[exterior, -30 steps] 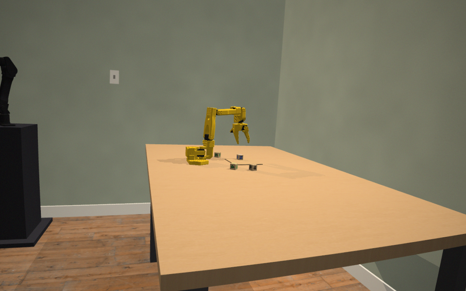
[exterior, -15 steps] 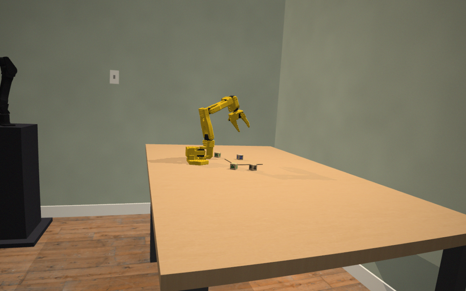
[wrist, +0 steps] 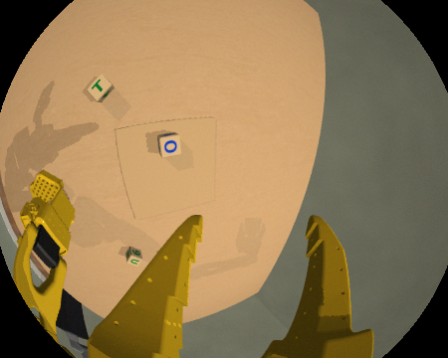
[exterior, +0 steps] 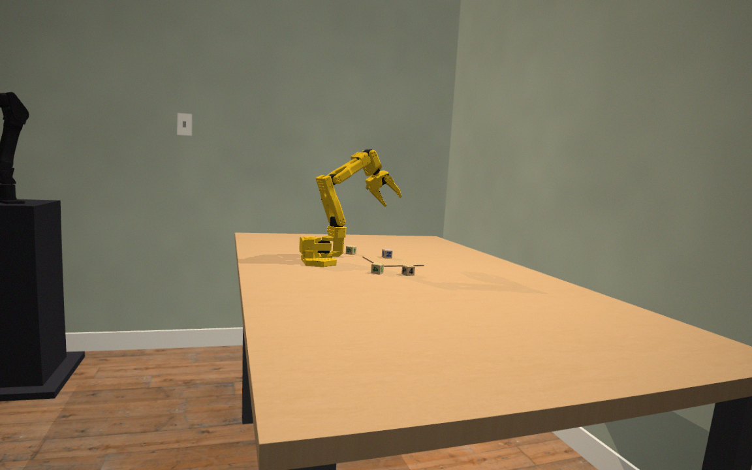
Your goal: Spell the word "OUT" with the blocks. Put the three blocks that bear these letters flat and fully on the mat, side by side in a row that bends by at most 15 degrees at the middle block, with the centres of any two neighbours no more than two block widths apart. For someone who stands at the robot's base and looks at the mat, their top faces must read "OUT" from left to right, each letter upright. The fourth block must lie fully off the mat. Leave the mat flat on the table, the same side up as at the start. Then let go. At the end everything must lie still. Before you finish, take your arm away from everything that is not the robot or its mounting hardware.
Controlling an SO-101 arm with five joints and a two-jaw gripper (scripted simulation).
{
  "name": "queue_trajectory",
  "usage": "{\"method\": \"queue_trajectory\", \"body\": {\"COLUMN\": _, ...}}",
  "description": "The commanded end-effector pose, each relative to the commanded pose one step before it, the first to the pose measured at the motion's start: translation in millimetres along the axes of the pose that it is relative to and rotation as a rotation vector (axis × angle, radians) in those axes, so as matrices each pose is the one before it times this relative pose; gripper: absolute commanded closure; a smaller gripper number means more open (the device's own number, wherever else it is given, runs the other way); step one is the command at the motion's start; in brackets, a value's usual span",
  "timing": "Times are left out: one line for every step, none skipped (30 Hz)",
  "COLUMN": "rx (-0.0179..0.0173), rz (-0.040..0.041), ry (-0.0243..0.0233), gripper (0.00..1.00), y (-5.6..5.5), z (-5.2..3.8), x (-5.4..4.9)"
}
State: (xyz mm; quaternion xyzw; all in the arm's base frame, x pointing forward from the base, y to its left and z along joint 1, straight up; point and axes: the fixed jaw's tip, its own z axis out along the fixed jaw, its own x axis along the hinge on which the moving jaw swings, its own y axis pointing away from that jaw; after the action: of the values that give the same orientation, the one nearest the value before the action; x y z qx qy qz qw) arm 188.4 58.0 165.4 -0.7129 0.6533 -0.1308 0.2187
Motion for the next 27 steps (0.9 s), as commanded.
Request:
{"method": "queue_trajectory", "body": {"rx": 0.06502, "rz": 0.01731, "ry": -0.00013, "gripper": 0.68, "y": -5.75, "z": -9.193, "x": 4.35}}
{"method": "queue_trajectory", "body": {"rx": 0.00163, "rz": 0.00837, "ry": 0.00818, "gripper": 0.68, "y": -0.02, "z": 0.144, "x": 3.09}}
{"method": "queue_trajectory", "body": {"rx": 0.00194, "rz": 0.01019, "ry": 0.00997, "gripper": 0.68, "y": 0.0, "z": 0.176, "x": 3.75}}
{"method": "queue_trajectory", "body": {"rx": 0.00222, "rz": 0.01204, "ry": 0.01179, "gripper": 0.68, "y": 0.04, "z": 0.21, "x": 4.42}}
{"method": "queue_trajectory", "body": {"rx": 0.00247, "rz": 0.01388, "ry": 0.01362, "gripper": 0.68, "y": 0.1, "z": 0.247, "x": 5.08}}
{"method": "queue_trajectory", "body": {"rx": 0.00267, "rz": 0.0157, "ry": 0.01542, "gripper": 0.68, "y": 0.17, "z": 0.285, "x": 5.73}}
{"method": "queue_trajectory", "body": {"rx": 0.00282, "rz": 0.01746, "ry": 0.01717, "gripper": 0.68, "y": 0.27, "z": 0.325, "x": 6.34}}
{"method": "queue_trajectory", "body": {"rx": 0.00291, "rz": 0.01913, "ry": 0.01884, "gripper": 0.68, "y": 0.38, "z": 0.367, "x": 6.92}}
{"method": "queue_trajectory", "body": {"rx": 0.00294, "rz": 0.02069, "ry": 0.02041, "gripper": 0.68, "y": 0.52, "z": 0.411, "x": 7.44}}
{"method": "queue_trajectory", "body": {"rx": 0.0, "rz": 0.0, "ry": 0.0, "gripper": 0.68, "y": 0.0, "z": 0.0, "x": 0.0}}
{"method": "queue_trajectory", "body": {"rx": 0.0, "rz": 0.0, "ry": 0.0, "gripper": 0.68, "y": 0.0, "z": 0.0, "x": 0.0}}
{"method": "queue_trajectory", "body": {"rx": 0.0029, "rz": 0.02212, "ry": 0.02185, "gripper": 0.68, "y": 0.67, "z": 0.456, "x": 7.91}}
{"method": "queue_trajectory", "body": {"rx": 0.00279, "rz": 0.02339, "ry": 0.02315, "gripper": 0.68, "y": 0.84, "z": 0.503, "x": 8.31}}
{"method": "queue_trajectory", "body": {"rx": 0.00262, "rz": 0.0245, "ry": 0.02428, "gripper": 0.68, "y": 1.02, "z": 0.55, "x": 8.64}}
{"method": "queue_trajectory", "body": {"rx": 0.00238, "rz": 0.02543, "ry": 0.02523, "gripper": 0.68, "y": 1.2, "z": 0.598, "x": 8.9}}
{"method": "queue_trajectory", "body": {"rx": 0.0021, "rz": 0.02616, "ry": 0.02599, "gripper": 0.68, "y": 1.39, "z": 0.644, "x": 9.08}}
{"method": "queue_trajectory", "body": {"rx": 0.00178, "rz": 0.02669, "ry": 0.02654, "gripper": 0.68, "y": 1.58, "z": 0.689, "x": 9.18}}
{"method": "queue_trajectory", "body": {"rx": 0.00142, "rz": 0.02701, "ry": 0.02688, "gripper": 0.68, "y": 1.75, "z": 0.731, "x": 9.2}}
{"method": "queue_trajectory", "body": {"rx": 0.00104, "rz": 0.02711, "ry": 0.027, "gripper": 0.68, "y": 1.91, "z": 0.769, "x": 9.15}}
{"method": "queue_trajectory", "body": {"rx": 0.00066, "rz": 0.02701, "ry": 0.02691, "gripper": 0.68, "y": 2.06, "z": 0.802, "x": 9.02}}
{"method": "queue_trajectory", "body": {"rx": 0.00028, "rz": 0.02669, "ry": 0.0266, "gripper": 0.68, "y": 2.18, "z": 0.829, "x": 8.83}}
{"method": "queue_trajectory", "body": {"rx": -0.00009, "rz": 0.02616, "ry": 0.02607, "gripper": 0.68, "y": 2.27, "z": 0.848, "x": 8.56}}
{"method": "queue_trajectory", "body": {"rx": -0.00043, "rz": 0.02543, "ry": 0.02534, "gripper": 0.68, "y": 2.33, "z": 0.859, "x": 8.24}}
{"method": "queue_trajectory", "body": {"rx": -0.00074, "rz": 0.0245, "ry": 0.02441, "gripper": 0.68, "y": 2.36, "z": 0.861, "x": 7.86}}
{"method": "queue_trajectory", "body": {"rx": -0.00099, "rz": 0.02339, "ry": 0.0233, "gripper": 0.68, "y": 2.35, "z": 0.853, "x": 7.43}}
{"method": "queue_trajectory", "body": {"rx": -0.0012, "rz": 0.02212, "ry": 0.02201, "gripper": 0.68, "y": 2.31, "z": 0.836, "x": 6.95}}
{"method": "queue_trajectory", "body": {"rx": 0.0, "rz": 0.0, "ry": 0.0, "gripper": 0.68, "y": 0.0, "z": 0.0, "x": 0.0}}
